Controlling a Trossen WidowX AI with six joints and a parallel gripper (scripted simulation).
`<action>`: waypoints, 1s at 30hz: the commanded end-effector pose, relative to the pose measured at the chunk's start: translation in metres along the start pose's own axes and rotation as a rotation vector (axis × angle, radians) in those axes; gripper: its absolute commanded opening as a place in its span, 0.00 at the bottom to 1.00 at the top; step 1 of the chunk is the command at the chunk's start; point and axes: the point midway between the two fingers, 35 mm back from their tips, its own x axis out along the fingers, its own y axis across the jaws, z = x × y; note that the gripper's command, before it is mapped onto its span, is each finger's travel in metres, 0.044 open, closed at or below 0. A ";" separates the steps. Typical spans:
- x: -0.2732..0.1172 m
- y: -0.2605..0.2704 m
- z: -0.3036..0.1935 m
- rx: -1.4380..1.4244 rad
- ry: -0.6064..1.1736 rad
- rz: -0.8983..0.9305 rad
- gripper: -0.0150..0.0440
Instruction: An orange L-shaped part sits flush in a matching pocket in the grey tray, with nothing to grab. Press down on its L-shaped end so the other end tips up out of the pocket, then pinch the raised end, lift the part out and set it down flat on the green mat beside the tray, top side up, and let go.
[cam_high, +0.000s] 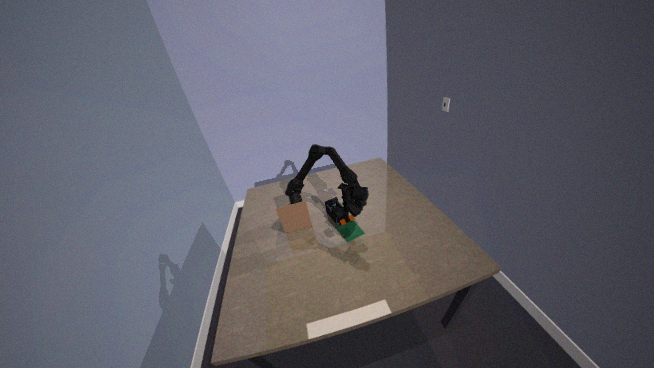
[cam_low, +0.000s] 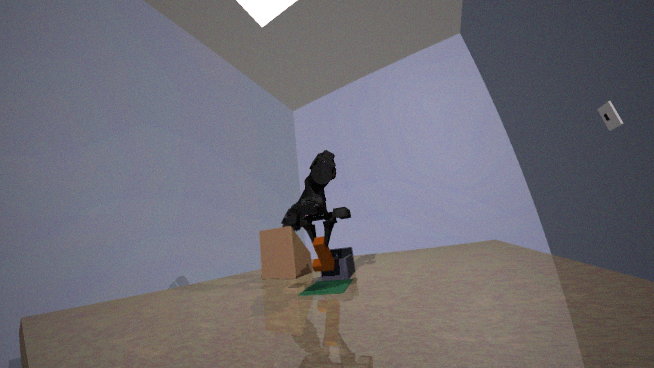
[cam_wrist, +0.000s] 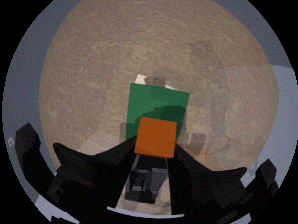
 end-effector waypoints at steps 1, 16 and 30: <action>0.008 -0.001 -0.002 0.005 0.007 -0.001 0.25; 0.032 -0.001 -0.003 0.005 0.009 0.000 0.25; 0.038 -0.001 -0.003 0.005 0.009 0.000 0.25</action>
